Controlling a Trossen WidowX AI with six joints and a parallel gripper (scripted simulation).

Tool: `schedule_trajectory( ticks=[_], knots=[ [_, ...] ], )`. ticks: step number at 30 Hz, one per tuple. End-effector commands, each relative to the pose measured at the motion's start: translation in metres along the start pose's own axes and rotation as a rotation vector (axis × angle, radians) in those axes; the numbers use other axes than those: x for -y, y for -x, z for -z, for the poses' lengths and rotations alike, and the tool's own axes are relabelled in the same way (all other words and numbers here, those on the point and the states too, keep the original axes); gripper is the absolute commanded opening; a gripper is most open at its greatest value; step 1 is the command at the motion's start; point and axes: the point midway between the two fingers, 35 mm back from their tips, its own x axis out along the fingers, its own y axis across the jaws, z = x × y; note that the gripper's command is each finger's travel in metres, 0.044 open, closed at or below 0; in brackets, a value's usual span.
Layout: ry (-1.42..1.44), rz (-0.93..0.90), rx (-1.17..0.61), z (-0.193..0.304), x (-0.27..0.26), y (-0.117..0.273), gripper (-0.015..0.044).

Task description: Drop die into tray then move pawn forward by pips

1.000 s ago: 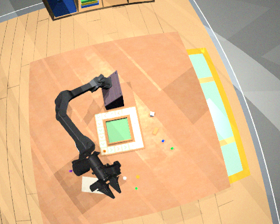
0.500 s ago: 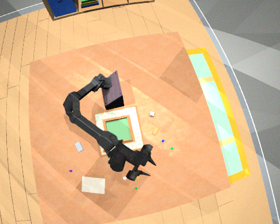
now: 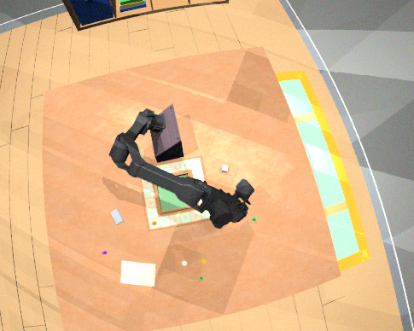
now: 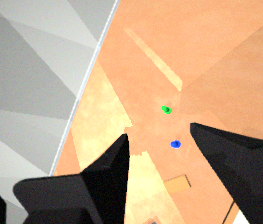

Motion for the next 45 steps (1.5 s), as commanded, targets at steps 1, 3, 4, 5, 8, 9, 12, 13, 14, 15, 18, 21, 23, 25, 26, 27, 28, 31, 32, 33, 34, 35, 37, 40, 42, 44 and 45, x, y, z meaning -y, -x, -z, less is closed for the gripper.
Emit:
schedule_trajectory(
  ticks=[1,3,4,5,8,9,12,13,14,15,18,21,23,25,26,27,28,31,32,33,34,35,37,40,42,44,45],
  knots=[
    [-0.246,0.088,-0.220,0.064,-0.033,-0.022,0.0275],
    [-0.324,0.137,-0.274,0.082,-0.044,-0.025,0.0275],
    [-0.363,0.165,-0.299,0.091,-0.048,-0.026,0.0275],
    [-0.401,0.196,-0.323,0.101,-0.053,-0.027,0.0275],
    [-0.512,0.305,-0.379,0.129,-0.064,-0.028,0.0275],
    [-0.547,0.345,-0.392,0.138,-0.067,-0.028,0.0275],
    [-0.648,0.477,-0.413,0.164,-0.074,-0.025,0.0275],
    [-0.679,0.524,-0.414,0.173,-0.076,-0.024,0.0275],
    [-0.710,0.571,-0.411,0.181,-0.077,-0.023,0.0275],
    [-0.739,0.620,-0.404,0.189,-0.078,-0.021,0.0275],
    [-0.793,0.716,-0.380,0.205,-0.076,-0.014,0.0275],
    [-0.796,0.721,-0.378,0.206,-0.076,-0.014,0.0275],
    [-0.796,0.721,-0.378,0.206,-0.076,-0.014,0.0275],
    [-0.796,0.721,-0.378,0.206,-0.076,-0.014,0.0275],
    [-0.796,0.721,-0.378,0.206,-0.076,-0.014,0.0275],
    [-0.796,0.722,-0.378,0.206,-0.075,-0.013,0.0275],
    [-0.796,0.722,-0.378,0.207,-0.073,-0.011,0.0275],
    [-0.796,0.722,-0.378,0.209,-0.072,-0.012,0.0275],
    [-0.796,0.722,-0.378,0.212,-0.069,-0.017,0.0275],
    [-0.796,0.722,-0.378,0.215,-0.066,-0.021,0.0275],
    [-0.796,0.722,-0.378,0.217,-0.065,-0.022,0.0275],
    [-0.796,0.722,-0.378,0.217,-0.065,-0.022,0.0275],
    [-0.796,0.722,-0.378,0.217,-0.065,-0.022,0.0275],
    [-0.796,0.723,-0.378,0.221,-0.062,-0.028,0.0275],
    [-0.796,0.723,-0.378,0.225,-0.058,-0.033,0.0275],
    [-0.796,0.723,-0.378,0.225,-0.058,-0.033,0.0275],
    [-0.796,0.723,-0.378,0.225,-0.058,-0.033,0.0275]
  ],
)
